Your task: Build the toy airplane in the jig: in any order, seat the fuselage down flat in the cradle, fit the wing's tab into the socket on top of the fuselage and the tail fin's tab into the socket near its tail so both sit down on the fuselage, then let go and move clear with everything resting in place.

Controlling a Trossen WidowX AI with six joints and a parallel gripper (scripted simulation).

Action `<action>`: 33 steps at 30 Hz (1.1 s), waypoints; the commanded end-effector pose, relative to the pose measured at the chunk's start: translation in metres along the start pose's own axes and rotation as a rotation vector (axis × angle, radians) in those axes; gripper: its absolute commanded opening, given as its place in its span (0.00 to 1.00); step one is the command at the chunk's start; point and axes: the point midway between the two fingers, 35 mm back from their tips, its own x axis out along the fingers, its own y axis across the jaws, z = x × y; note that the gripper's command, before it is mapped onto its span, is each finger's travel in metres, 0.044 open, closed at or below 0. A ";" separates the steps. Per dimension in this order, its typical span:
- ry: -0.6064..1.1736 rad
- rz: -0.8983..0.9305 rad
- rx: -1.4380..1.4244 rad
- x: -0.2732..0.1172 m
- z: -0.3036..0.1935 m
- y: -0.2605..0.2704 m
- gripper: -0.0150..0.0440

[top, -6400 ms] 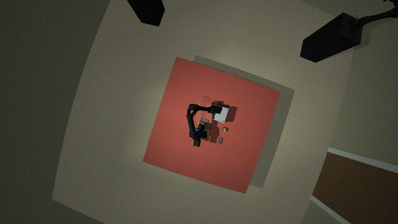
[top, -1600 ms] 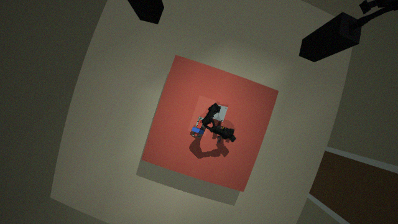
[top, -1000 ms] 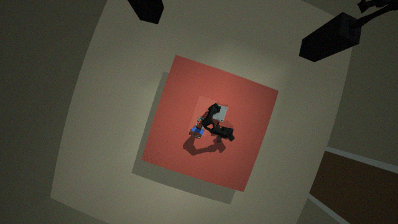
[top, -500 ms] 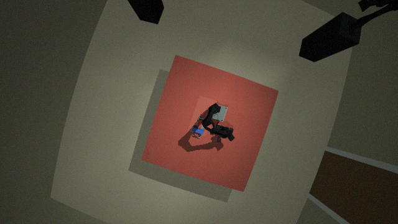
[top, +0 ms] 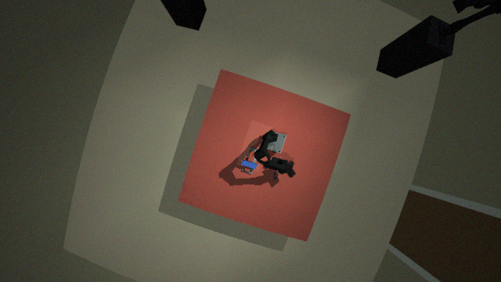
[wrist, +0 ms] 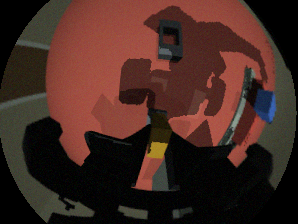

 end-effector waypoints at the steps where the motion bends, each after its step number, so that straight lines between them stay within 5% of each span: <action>1: -0.002 0.007 0.002 -0.010 0.002 0.003 0.25; 33: -0.009 0.016 0.001 -0.109 0.004 0.004 0.25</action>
